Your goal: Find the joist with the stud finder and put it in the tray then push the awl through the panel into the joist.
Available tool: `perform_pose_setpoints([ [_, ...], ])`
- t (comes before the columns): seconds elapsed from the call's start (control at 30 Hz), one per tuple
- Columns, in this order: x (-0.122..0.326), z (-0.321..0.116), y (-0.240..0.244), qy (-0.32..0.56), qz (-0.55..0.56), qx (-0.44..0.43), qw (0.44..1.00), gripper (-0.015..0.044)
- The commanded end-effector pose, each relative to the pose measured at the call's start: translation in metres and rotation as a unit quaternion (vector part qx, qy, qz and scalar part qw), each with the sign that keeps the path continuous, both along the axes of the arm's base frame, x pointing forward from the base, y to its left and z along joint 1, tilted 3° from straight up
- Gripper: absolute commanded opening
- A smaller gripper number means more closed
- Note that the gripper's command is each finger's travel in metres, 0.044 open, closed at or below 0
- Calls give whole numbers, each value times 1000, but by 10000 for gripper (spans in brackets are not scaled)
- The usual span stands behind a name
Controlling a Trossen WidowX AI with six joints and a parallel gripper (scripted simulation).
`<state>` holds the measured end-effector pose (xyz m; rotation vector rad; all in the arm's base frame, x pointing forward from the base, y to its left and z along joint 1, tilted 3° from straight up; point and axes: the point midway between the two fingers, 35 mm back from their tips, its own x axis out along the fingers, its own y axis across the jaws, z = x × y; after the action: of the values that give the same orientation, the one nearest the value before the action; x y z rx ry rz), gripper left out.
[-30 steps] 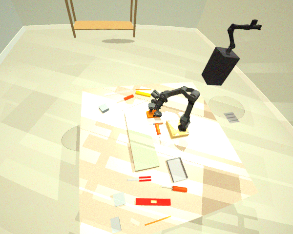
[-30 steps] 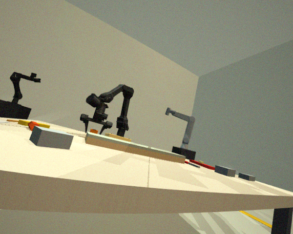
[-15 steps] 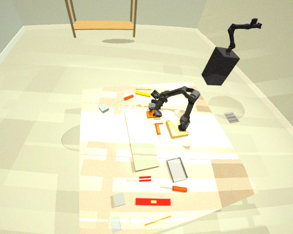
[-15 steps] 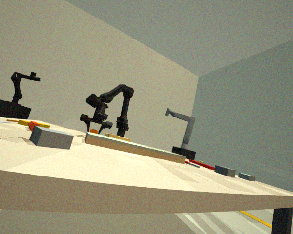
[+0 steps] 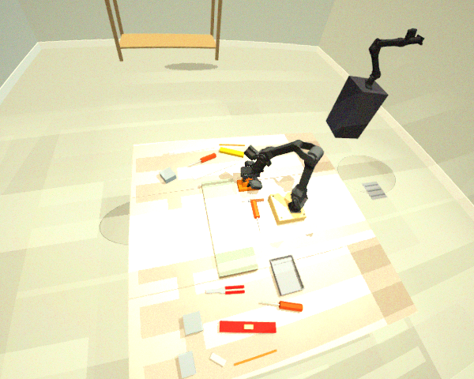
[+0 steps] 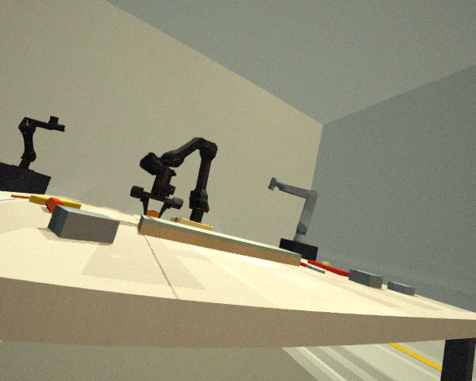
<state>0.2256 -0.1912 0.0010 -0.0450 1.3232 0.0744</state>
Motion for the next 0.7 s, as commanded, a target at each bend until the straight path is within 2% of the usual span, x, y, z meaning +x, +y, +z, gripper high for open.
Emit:
perform_pose_setpoints([
  [0.0, 3, 13, -3, -3, -2, -1, 1000, 30],
  [0.07, 5, 25, -4, -4, -2, -1, 1000, 0],
  [0.43, 4, 97, -2, -4, -2, -1, 1000, 0],
  [0.67, 9, 102, -1, -4, -1, -1, 1000, 0],
])
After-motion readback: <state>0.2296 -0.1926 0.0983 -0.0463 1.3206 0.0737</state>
